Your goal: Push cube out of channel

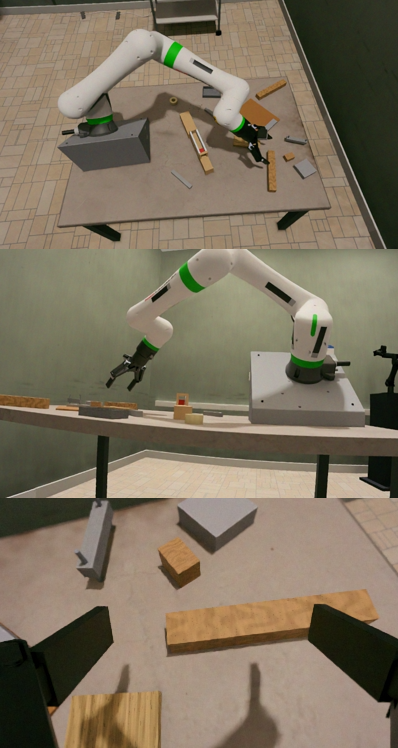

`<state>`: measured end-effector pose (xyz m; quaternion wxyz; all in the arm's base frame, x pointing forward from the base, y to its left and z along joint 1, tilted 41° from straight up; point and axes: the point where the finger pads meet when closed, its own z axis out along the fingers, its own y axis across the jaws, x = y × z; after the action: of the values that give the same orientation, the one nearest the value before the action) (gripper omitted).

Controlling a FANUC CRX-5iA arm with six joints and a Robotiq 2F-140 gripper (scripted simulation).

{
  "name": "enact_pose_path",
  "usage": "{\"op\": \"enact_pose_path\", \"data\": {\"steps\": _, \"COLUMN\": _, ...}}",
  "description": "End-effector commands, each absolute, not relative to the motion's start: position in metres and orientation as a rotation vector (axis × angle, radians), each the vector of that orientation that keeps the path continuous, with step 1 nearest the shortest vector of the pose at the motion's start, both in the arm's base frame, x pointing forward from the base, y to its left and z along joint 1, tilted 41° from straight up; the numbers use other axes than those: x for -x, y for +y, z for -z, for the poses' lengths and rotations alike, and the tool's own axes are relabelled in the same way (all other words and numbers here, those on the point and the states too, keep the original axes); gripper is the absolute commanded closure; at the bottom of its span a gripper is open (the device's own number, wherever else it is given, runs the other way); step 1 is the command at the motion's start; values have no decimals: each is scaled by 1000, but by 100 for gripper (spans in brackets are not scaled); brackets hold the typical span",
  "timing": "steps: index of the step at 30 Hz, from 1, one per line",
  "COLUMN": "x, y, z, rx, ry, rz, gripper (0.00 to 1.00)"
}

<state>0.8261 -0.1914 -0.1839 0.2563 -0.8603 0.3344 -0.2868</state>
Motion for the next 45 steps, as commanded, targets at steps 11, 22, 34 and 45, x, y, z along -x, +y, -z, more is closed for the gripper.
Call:
{"op": "enact_pose_path", "data": {"steps": 11, "x": -827, "y": -193, "z": 183, "rx": 2335, "ry": 908, "rz": 781, "gripper": 0}}
{"op": "enact_pose_path", "data": {"steps": 22, "x": -744, "y": -208, "z": 202, "rx": 2347, "ry": 986, "rz": 412, "gripper": 90}}
{"op": "enact_pose_path", "data": {"steps": 34, "x": -612, "y": -223, "z": 220, "rx": 2330, "ry": 1025, "rz": 240, "gripper": 90}}
{"op": "enact_pose_path", "data": {"steps": 45, "x": -458, "y": -217, "z": 214, "rx": 2255, "ry": 1099, "rz": -92, "gripper": 90}}
